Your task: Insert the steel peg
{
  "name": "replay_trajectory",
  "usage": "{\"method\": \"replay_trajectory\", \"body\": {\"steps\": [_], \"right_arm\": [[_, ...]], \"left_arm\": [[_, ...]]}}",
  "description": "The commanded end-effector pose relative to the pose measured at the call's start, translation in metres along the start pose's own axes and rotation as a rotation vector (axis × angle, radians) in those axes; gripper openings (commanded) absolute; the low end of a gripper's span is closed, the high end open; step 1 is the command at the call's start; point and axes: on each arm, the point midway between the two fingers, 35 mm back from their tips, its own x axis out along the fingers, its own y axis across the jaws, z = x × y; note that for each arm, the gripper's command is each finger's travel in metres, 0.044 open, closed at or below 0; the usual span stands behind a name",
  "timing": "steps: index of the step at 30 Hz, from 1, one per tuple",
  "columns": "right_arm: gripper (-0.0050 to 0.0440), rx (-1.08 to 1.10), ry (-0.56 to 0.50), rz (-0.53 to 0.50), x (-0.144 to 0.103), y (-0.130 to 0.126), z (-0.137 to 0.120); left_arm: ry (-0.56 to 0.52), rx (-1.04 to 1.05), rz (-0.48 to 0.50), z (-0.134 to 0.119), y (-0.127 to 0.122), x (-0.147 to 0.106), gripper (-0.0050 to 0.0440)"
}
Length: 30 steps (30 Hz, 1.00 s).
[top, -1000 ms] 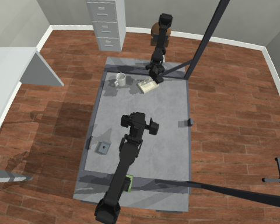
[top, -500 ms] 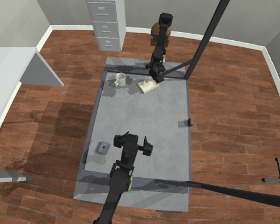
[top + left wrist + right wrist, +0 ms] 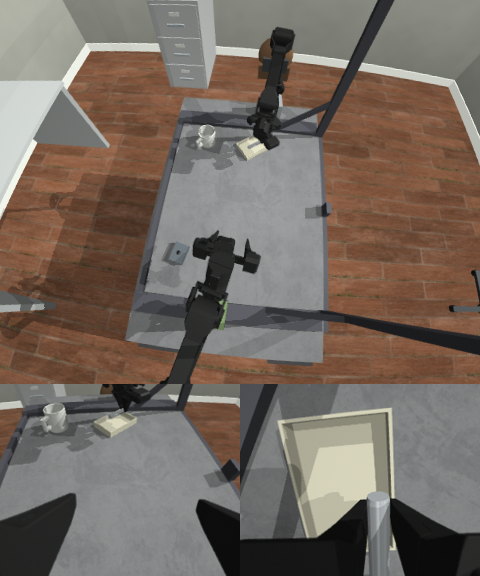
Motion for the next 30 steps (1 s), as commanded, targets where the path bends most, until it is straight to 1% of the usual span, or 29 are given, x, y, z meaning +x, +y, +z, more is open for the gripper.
{"method": "replay_trajectory", "body": {"steps": [1, 3, 6, 8, 12, 23, 25, 27, 30], "right_arm": [[-0.0050, -0.001, 0.016, -0.016, -0.008, -0.038, -0.038], [-0.0050, -0.001, 0.007, -0.008, -0.007, -0.047, -0.048], [-0.0050, -0.001, 0.000, 0.000, -0.007, -0.062, -0.063], [-0.0050, -0.001, 0.000, 0.000, -0.007, -0.062, -0.063], [-0.0050, -0.001, 0.014, -0.014, -0.013, -0.087, -0.087], [-0.0050, -0.001, -0.029, 0.030, -0.004, -0.123, -0.124], [-0.0050, -0.001, -0.029, 0.030, -0.004, -0.123, -0.124], [-0.0050, -0.001, -0.014, 0.014, -0.010, -0.135, -0.135], [-0.0050, -0.001, -0.020, 0.020, -0.009, -0.143, -0.143]], "left_arm": [[0.002, -0.003, 0.003, -0.002, 0.000, 0.000, 0.0440], [-0.010, -0.002, 0.001, 0.003, 0.000, -0.002, 0.0440], [-0.010, -0.002, 0.001, 0.003, 0.000, -0.002, 0.0440], [-0.010, -0.002, 0.001, 0.003, 0.000, -0.002, 0.0440], [-0.010, -0.002, 0.001, 0.003, 0.000, -0.002, 0.0440], [-0.010, -0.002, 0.001, 0.003, 0.000, -0.002, 0.0440], [-0.010, -0.002, 0.001, 0.003, 0.000, -0.002, 0.0440], [-0.010, -0.002, 0.001, 0.003, 0.000, -0.002, 0.0440], [-0.010, -0.002, 0.001, 0.003, 0.000, -0.002, 0.0440]]}}
